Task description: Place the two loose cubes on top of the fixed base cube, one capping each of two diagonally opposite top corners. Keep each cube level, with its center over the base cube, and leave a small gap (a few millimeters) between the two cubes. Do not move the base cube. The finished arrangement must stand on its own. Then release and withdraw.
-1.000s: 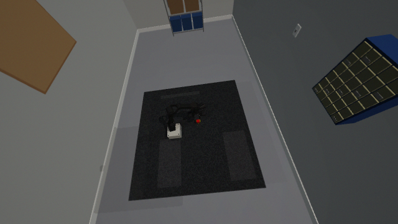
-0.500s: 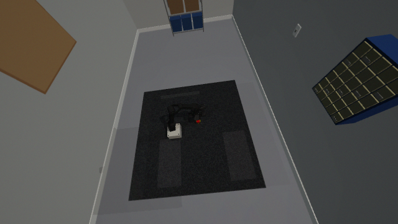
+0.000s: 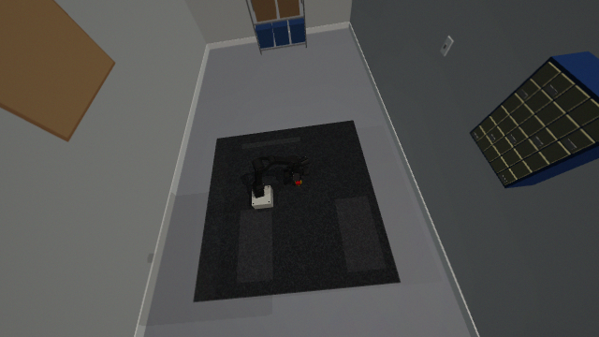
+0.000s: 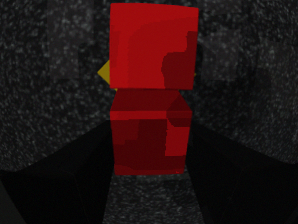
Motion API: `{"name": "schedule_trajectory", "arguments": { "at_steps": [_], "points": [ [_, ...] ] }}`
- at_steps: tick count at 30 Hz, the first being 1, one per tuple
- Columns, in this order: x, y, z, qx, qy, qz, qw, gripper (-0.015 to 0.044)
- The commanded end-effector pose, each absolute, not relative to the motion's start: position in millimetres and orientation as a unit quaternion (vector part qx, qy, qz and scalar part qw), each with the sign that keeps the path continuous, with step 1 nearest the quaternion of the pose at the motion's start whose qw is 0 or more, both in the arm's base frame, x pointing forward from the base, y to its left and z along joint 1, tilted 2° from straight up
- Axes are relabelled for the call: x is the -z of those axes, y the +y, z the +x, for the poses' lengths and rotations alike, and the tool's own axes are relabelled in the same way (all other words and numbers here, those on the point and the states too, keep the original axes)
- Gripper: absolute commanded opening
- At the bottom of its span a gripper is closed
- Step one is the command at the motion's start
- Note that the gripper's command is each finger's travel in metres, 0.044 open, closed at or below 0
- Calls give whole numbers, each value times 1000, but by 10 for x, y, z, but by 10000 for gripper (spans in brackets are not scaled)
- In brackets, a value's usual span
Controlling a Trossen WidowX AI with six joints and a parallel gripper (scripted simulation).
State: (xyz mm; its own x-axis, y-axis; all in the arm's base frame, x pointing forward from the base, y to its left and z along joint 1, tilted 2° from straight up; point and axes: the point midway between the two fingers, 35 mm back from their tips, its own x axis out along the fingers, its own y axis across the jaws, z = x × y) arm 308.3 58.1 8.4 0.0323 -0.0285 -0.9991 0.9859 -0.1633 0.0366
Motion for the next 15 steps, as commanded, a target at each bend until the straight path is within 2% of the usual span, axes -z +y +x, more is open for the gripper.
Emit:
{"name": "schedule_trajectory", "arguments": {
  "at_steps": [1,9,13,15],
  "points": [
    [-75,572,3084,537,441,539,475,105],
    [-75,572,3084,537,441,539,475,105],
    [-75,572,3084,537,441,539,475,205],
    [-75,572,3084,537,441,539,475,205]
  ]
}}
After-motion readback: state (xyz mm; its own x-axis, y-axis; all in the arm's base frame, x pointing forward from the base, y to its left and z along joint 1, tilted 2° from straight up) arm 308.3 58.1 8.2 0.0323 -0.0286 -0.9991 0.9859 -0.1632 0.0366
